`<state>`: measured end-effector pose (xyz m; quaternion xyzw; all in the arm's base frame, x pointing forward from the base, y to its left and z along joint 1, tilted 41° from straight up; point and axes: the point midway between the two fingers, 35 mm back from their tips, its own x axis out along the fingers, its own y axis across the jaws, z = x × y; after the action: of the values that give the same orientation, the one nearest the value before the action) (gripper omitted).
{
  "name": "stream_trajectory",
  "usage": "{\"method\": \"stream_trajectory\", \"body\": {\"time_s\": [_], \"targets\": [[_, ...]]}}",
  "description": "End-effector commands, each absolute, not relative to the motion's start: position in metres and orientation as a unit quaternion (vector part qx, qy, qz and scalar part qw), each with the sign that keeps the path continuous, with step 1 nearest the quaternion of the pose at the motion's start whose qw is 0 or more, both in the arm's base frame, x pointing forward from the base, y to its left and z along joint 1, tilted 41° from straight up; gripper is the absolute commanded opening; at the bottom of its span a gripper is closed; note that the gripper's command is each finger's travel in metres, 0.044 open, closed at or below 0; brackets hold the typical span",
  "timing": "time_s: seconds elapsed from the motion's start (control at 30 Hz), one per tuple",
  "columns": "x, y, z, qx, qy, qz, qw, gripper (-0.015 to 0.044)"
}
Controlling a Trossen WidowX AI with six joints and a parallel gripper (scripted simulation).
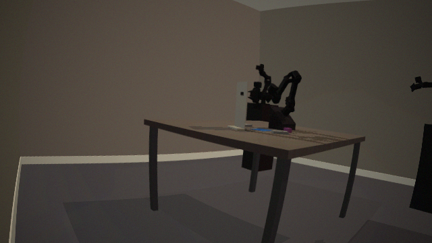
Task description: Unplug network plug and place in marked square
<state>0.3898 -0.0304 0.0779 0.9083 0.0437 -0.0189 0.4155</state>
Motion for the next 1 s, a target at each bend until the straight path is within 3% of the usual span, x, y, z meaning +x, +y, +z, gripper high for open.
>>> {"method": "stream_trajectory", "body": {"time_s": [0.0, 0.57, 0.6, 0.97], "targets": [[0.396, -0.032, 0.077, 0.908, 0.041, -0.017, 0.417, 0.0156], [0.417, -0.035, 0.071, 0.907, 0.038, -0.011, 0.42, 0.0156], [0.417, -0.035, 0.071, 0.907, 0.038, -0.011, 0.42, 0.013], [0.417, -0.035, 0.071, 0.907, 0.038, -0.011, 0.42, 0.0056]]}}
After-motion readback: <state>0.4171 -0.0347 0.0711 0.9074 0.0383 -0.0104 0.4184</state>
